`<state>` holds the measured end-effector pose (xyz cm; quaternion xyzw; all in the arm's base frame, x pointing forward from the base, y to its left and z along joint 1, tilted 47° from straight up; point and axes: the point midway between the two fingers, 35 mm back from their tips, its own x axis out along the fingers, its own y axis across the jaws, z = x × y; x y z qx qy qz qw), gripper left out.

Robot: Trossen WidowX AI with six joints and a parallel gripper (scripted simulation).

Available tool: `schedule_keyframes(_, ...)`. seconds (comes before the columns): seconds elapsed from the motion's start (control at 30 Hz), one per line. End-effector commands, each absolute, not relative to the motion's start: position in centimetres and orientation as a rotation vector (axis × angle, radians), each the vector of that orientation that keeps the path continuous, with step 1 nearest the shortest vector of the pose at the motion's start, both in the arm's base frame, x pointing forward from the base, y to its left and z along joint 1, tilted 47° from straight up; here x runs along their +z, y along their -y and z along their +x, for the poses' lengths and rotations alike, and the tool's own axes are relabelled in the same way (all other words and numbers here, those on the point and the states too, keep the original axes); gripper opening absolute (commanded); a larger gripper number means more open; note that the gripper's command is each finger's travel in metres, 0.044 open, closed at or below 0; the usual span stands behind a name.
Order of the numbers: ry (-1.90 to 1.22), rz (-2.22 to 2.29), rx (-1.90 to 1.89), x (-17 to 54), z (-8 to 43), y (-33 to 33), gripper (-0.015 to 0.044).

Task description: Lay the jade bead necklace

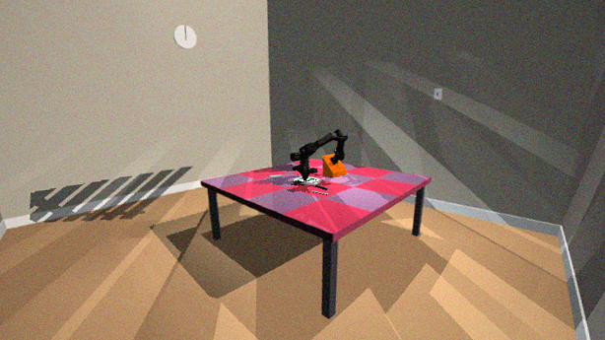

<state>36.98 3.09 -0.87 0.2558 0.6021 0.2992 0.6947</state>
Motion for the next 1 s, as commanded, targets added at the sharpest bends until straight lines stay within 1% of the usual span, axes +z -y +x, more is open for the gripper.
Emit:
schedule_keyframes(0.0,-1.339,0.572,0.67,-0.19,37.38,-3.52,0.0)
schedule_keyframes(0.5,-1.339,0.573,0.67,-0.39,37.59,-4.28,0.0)
schedule_keyframes(0.97,-1.339,0.569,0.67,-0.05,37.58,-3.89,0.0368)
